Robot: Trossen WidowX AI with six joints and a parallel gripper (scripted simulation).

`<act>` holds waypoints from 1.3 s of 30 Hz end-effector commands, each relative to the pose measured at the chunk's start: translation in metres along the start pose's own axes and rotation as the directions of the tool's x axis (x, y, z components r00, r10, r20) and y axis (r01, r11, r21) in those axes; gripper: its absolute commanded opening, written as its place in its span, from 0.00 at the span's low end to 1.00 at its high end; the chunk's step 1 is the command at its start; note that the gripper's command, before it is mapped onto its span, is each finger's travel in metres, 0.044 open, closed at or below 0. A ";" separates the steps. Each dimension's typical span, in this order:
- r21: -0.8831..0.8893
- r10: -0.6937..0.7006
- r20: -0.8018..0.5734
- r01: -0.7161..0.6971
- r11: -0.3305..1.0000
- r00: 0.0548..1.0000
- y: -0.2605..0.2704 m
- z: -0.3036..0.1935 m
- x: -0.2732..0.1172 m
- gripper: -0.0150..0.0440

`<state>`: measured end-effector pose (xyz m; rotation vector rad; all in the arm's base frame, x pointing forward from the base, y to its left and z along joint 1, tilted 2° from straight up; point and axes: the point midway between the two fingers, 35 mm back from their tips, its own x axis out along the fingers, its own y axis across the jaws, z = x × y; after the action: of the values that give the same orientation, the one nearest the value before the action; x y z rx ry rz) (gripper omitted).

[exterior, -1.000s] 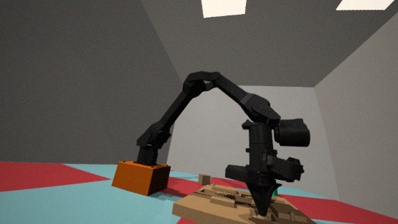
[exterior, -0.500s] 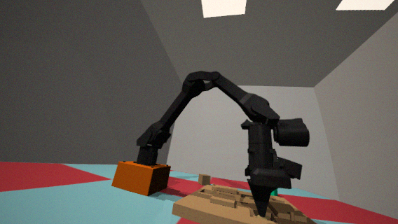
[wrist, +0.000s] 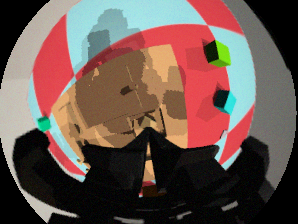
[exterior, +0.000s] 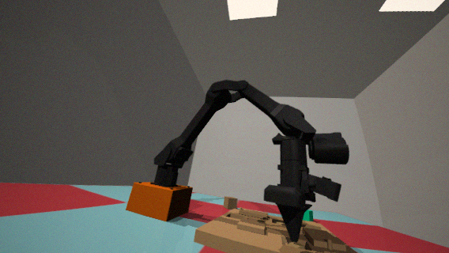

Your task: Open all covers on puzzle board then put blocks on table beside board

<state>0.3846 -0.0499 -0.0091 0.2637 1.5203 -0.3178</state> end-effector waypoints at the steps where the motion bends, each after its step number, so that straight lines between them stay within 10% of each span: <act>1: 0.099 0.000 0.005 0.000 0.995 1.000 0.001 0.003 -0.006 0.25; 39: 0.139 0.001 0.004 -0.001 0.990 1.000 0.002 0.004 -0.004 0.25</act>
<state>0.3893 -0.0494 -0.0020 0.3733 1.4926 -0.4222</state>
